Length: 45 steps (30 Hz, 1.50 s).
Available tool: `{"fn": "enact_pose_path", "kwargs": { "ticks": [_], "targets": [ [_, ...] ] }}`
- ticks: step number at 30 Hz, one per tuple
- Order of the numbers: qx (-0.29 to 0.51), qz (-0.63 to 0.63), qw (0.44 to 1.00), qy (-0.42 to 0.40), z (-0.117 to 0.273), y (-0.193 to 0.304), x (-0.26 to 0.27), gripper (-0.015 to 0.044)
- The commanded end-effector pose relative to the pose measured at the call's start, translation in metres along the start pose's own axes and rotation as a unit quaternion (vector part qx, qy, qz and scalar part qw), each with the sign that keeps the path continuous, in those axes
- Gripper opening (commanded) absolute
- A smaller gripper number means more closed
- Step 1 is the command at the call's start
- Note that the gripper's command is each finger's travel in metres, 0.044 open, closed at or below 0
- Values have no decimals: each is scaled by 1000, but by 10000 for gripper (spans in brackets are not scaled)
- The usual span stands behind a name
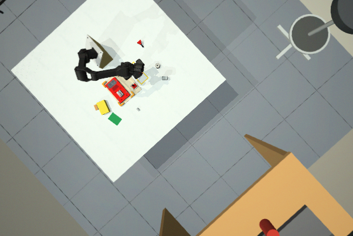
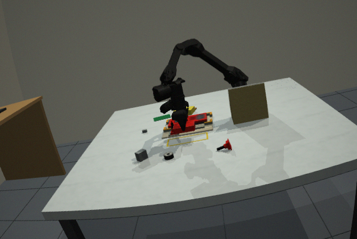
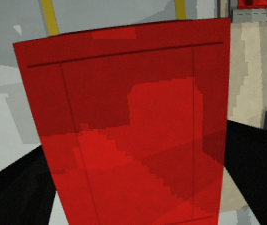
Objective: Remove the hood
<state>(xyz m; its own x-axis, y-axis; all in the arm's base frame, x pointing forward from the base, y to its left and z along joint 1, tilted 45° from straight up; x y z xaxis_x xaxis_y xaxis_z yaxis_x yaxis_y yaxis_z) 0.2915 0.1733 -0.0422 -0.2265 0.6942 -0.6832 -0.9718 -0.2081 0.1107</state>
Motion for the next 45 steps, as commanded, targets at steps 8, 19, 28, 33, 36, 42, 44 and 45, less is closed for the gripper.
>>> {"fn": "enact_pose_path", "kwargs": {
  "ticks": [8, 19, 28, 33, 36, 42, 44, 45],
  "targets": [
    [0, 3, 1000, 2, -9, 1, 0, 0],
    [0, 2, 1000, 3, -17, 1, -1, 0],
    [0, 2, 1000, 3, -23, 2, -1, 0],
    [0, 2, 1000, 3, -26, 2, -1, 0],
    [0, 2, 1000, 3, -28, 3, -1, 0],
    [0, 2, 1000, 3, -29, 3, -1, 0],
    [0, 2, 1000, 3, -30, 3, -1, 0],
    [0, 2, 1000, 3, -30, 3, -1, 0]
  ]
}}
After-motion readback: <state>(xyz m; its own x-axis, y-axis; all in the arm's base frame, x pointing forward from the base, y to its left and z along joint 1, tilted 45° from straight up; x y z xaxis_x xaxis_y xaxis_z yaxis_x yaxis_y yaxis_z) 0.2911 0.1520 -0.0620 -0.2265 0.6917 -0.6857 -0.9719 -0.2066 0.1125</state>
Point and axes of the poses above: the point midway between the two fingers, 35 mm back from their tips, its own z axis back along the fingers, its own x axis across the jaws, y = z × x, the point moved 10 cm from there along z, back along the fingers, and after that the axes turned 12 degrees about z, right-handed, at the moved point
